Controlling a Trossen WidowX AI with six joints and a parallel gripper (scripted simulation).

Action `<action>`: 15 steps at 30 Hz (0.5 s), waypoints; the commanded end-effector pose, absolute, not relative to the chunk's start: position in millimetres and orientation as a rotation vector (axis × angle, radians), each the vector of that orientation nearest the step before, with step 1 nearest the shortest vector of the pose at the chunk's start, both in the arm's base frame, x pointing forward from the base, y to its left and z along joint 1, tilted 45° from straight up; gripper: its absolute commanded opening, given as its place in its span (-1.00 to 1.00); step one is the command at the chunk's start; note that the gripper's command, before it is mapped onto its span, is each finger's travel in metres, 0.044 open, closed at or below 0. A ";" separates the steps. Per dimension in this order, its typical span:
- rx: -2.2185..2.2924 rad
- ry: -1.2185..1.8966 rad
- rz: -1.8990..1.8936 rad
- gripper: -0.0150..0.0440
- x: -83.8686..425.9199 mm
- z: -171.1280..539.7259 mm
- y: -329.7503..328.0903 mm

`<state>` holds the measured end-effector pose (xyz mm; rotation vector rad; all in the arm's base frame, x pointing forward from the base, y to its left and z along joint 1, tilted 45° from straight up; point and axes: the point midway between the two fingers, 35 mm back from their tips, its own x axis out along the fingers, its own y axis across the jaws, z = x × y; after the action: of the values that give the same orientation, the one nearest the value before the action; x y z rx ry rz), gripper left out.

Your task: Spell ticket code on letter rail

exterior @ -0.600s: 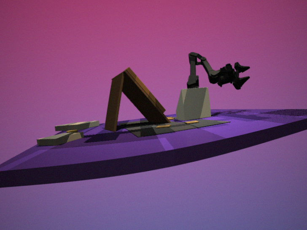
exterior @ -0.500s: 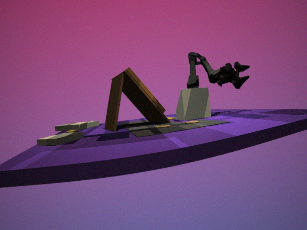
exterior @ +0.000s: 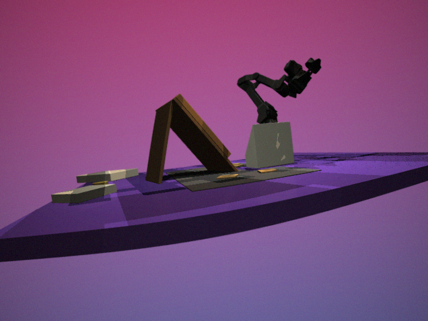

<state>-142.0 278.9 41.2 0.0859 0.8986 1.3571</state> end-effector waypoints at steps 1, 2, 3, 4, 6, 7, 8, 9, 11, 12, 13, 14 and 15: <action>-0.003 0.734 1.230 1.00 -71.5 55.0 289.9; -0.024 0.702 1.200 1.00 -55.7 58.4 290.4; -0.046 0.671 1.168 1.00 -40.0 61.6 290.0; -0.070 0.642 1.136 1.00 -24.4 64.7 288.6; -0.120 0.589 1.069 1.00 6.1 70.6 283.1; -0.147 0.565 1.035 1.00 20.8 73.3 279.1; -0.174 0.543 1.000 1.00 35.3 75.9 274.2; -0.202 0.522 0.965 1.00 49.2 78.3 268.5; -0.261 0.486 0.893 1.00 75.8 82.7 254.8; -0.292 0.471 0.856 1.00 88.2 84.8 246.9; -0.323 0.458 0.819 1.00 100.1 86.5 238.4; -0.355 0.447 0.782 1.00 111.5 88.2 229.2; -0.387 0.438 0.745 1.00 122.1 89.7 219.5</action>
<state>82.8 252.8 86.6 -0.2669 0.4773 0.8758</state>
